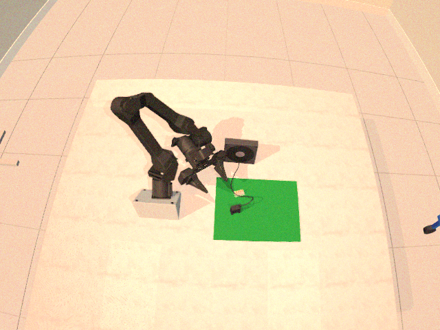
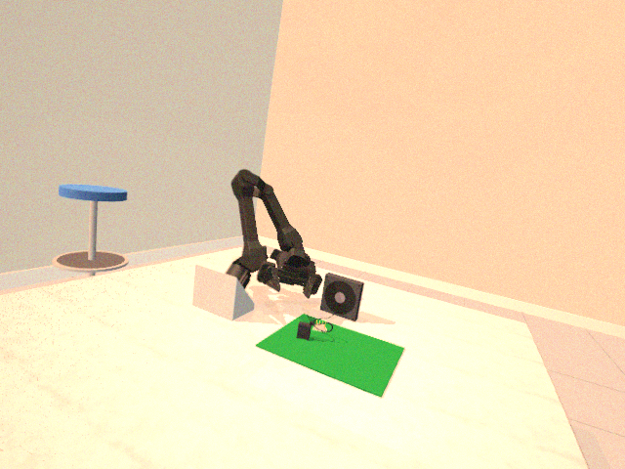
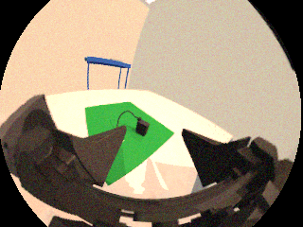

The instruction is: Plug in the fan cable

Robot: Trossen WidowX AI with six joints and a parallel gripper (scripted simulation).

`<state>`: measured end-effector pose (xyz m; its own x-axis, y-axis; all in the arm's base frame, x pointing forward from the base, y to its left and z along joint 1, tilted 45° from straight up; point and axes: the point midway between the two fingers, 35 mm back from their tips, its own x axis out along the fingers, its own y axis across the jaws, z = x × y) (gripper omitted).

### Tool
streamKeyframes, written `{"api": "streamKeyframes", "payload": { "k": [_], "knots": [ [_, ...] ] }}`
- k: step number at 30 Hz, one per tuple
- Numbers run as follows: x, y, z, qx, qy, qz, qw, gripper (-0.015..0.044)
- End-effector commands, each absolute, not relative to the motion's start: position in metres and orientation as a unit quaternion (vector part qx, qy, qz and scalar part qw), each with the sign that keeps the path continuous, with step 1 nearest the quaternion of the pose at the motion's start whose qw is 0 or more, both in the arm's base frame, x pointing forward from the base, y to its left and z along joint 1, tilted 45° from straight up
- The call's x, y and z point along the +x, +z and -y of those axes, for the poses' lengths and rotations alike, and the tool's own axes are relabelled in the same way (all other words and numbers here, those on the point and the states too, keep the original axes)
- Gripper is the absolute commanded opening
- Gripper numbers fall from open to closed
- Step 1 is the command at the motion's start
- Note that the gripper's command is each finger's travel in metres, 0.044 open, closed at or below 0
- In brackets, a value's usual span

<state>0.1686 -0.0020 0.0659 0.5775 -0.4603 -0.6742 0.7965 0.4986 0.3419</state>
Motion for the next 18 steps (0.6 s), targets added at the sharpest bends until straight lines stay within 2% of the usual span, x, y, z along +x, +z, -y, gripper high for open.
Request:
{"api": "streamKeyframes", "payload": {
  "k": [1, 7, 12, 18],
  "knots": [
    [0.167, 0.062, 0.001, 0.285, -0.362, -0.317, 0.829, 0.0440],
    [0.164, 0.056, -0.006, 0.191, -0.262, -0.444, 0.836, 0.0440],
    [0.165, 0.058, -0.010, 0.137, -0.187, -0.498, 0.835, 0.0440],
    [0.173, 0.066, 0.001, 0.082, -0.145, -0.585, 0.794, 0.0440]
  ]
}}
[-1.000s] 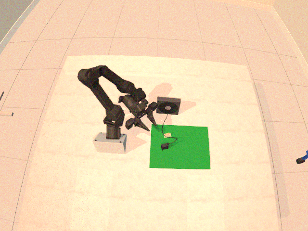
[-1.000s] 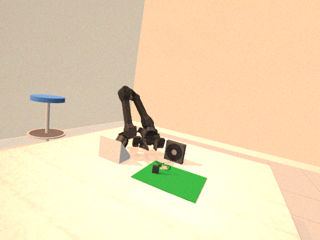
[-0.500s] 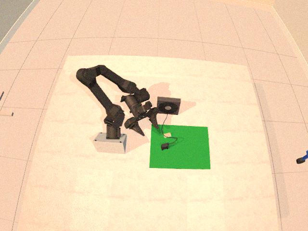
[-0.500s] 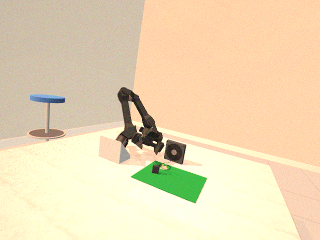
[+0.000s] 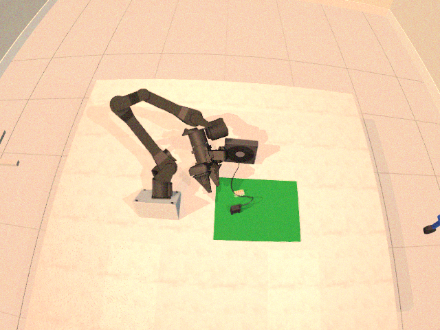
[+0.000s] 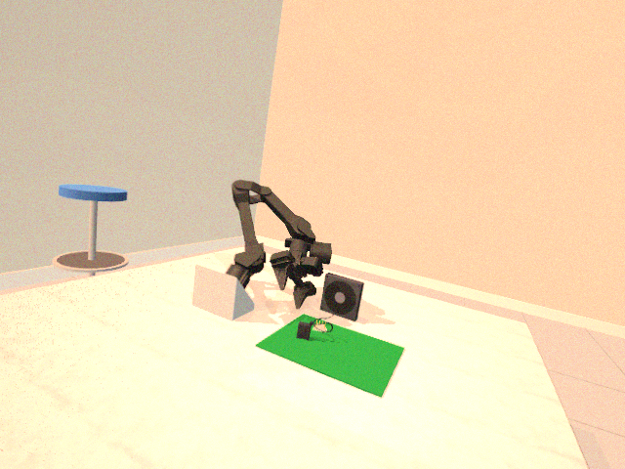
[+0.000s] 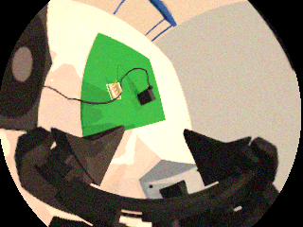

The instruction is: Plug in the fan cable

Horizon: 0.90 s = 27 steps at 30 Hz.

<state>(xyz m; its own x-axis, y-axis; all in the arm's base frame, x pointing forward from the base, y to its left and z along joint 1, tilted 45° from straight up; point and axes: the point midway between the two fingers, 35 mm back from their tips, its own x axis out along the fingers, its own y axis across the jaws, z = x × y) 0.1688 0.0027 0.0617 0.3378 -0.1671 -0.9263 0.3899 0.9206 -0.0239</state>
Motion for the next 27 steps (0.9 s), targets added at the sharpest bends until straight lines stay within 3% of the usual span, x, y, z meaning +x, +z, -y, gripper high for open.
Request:
{"api": "streamKeyframes", "payload": {
  "k": [1, 12, 20, 27],
  "knots": [
    [0.174, 0.068, 0.003, 0.072, -0.132, -0.605, 0.782, 0.0440],
    [0.206, 0.085, 0.049, 0.092, 0.112, -0.727, 0.671, 0.0440],
    [0.230, 0.086, 0.122, 0.187, 0.293, -0.628, 0.696, 0.0440],
    [0.232, 0.085, 0.140, 0.203, 0.316, -0.592, 0.713, 0.0440]
  ]
}}
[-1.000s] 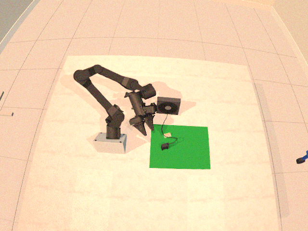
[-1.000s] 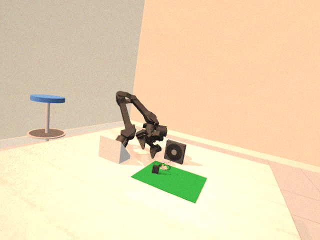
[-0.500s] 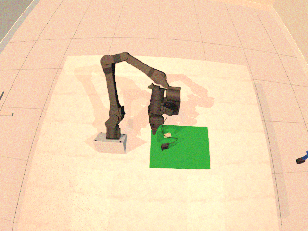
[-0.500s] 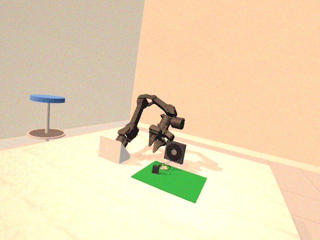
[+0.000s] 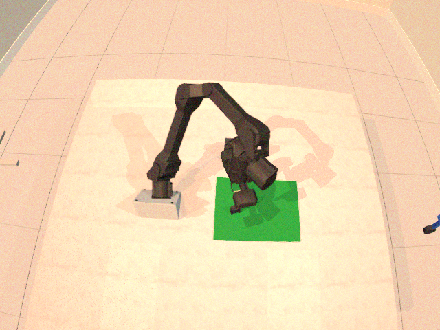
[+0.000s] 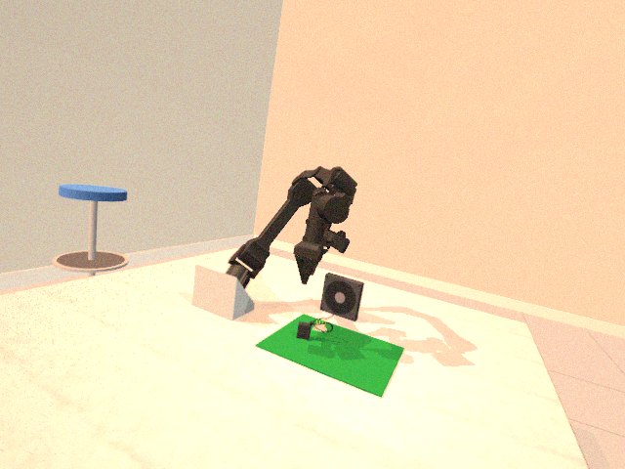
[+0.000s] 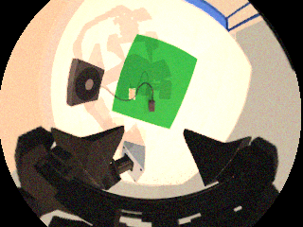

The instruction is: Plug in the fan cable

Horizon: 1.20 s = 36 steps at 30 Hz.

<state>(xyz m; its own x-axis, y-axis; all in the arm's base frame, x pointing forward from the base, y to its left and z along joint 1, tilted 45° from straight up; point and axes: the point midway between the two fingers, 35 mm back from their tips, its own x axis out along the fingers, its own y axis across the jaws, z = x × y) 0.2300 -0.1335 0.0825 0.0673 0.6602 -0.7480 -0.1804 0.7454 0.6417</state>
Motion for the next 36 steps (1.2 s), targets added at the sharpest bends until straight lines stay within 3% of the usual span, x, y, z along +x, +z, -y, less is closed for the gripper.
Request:
{"api": "streamKeyframes", "payload": {
  "k": [1, 7, 15, 36],
  "knots": [
    [0.232, 0.085, 0.140, 0.203, 0.316, -0.592, 0.713, 0.0440],
    [0.235, 0.074, 0.132, 0.202, 0.315, -0.593, 0.713, 0.0440],
    [0.242, 0.015, 0.072, 0.203, 0.316, -0.591, 0.713, 0.0440],
    [0.246, -0.005, 0.053, 0.203, 0.316, -0.591, 0.714, 0.0440]
  ]
}}
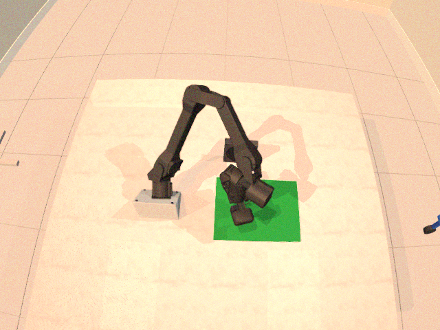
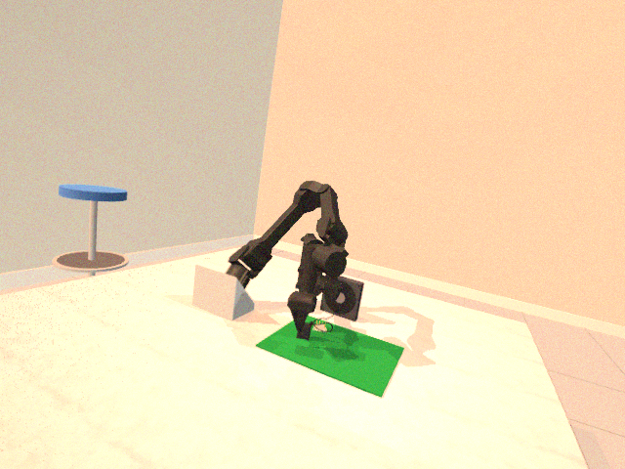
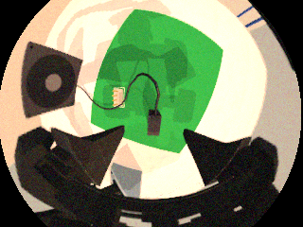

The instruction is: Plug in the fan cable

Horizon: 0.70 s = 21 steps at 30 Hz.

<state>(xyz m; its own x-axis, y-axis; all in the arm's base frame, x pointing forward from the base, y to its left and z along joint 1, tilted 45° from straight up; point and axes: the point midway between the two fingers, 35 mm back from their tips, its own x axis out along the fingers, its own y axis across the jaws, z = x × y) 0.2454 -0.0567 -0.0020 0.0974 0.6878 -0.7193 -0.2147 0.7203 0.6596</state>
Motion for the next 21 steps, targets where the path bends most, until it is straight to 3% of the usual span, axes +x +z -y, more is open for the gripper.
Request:
{"api": "streamKeyframes", "payload": {
  "k": [1, 17, 21],
  "knots": [
    [0.246, -0.006, 0.052, 0.203, 0.316, -0.591, 0.714, 0.0440],
    [0.247, -0.022, 0.035, 0.204, 0.317, -0.591, 0.713, 0.0440],
    [0.247, -0.021, 0.037, 0.200, 0.317, -0.592, 0.713, 0.0335]
  ]
}}
